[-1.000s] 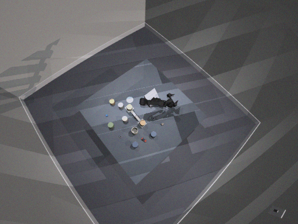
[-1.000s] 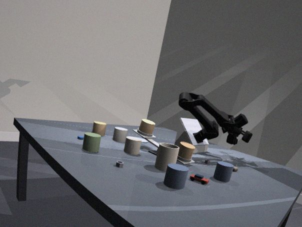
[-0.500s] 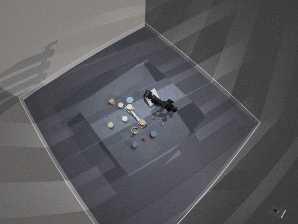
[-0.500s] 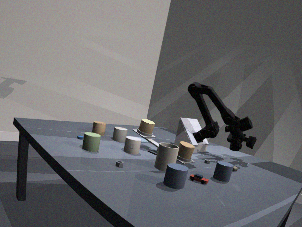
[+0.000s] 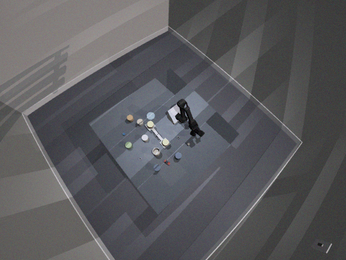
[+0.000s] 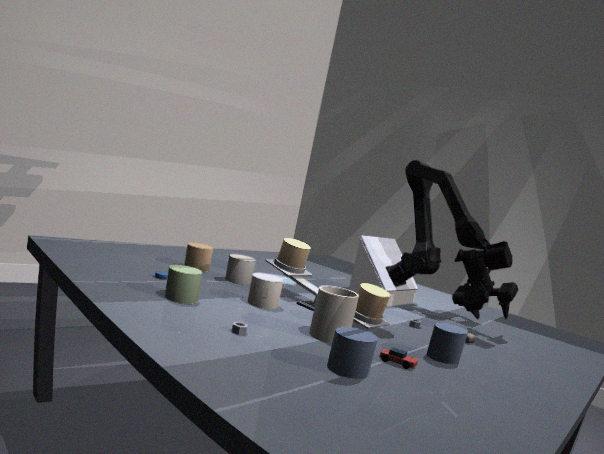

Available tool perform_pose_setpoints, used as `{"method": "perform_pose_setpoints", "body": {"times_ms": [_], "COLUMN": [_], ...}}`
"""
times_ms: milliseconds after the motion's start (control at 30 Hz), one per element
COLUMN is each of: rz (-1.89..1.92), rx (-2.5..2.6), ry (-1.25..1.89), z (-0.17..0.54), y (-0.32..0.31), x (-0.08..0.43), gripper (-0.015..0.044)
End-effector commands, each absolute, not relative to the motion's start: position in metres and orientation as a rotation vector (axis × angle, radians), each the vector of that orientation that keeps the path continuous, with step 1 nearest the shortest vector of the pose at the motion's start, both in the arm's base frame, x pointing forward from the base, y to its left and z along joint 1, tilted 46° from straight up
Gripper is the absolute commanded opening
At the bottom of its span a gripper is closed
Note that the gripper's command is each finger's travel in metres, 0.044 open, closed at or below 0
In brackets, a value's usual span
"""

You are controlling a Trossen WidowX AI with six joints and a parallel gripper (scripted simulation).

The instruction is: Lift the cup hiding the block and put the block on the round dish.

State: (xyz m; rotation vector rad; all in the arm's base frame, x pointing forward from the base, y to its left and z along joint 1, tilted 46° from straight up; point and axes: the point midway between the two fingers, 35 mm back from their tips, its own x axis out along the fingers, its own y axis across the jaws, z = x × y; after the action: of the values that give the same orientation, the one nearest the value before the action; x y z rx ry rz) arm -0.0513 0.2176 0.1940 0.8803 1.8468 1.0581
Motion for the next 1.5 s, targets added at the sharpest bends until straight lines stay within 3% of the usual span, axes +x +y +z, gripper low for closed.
{"method": "perform_pose_setpoints", "body": {"times_ms": [0, 600, 1033, 1467], "rz": [1.045, 0.778, 0.506, 0.379], "rx": [0.881, 0.801, 0.725, 0.745], "ry": [1.699, 1.284, 1.167, 1.035], "z": [0.197, 0.181, 0.149, 0.133], "y": [0.226, 0.200, 0.105, -0.014], "x": [-0.020, 0.118, 0.203, 0.226], "gripper": [0.0440, 0.0440, 0.0440, 0.0440]}}
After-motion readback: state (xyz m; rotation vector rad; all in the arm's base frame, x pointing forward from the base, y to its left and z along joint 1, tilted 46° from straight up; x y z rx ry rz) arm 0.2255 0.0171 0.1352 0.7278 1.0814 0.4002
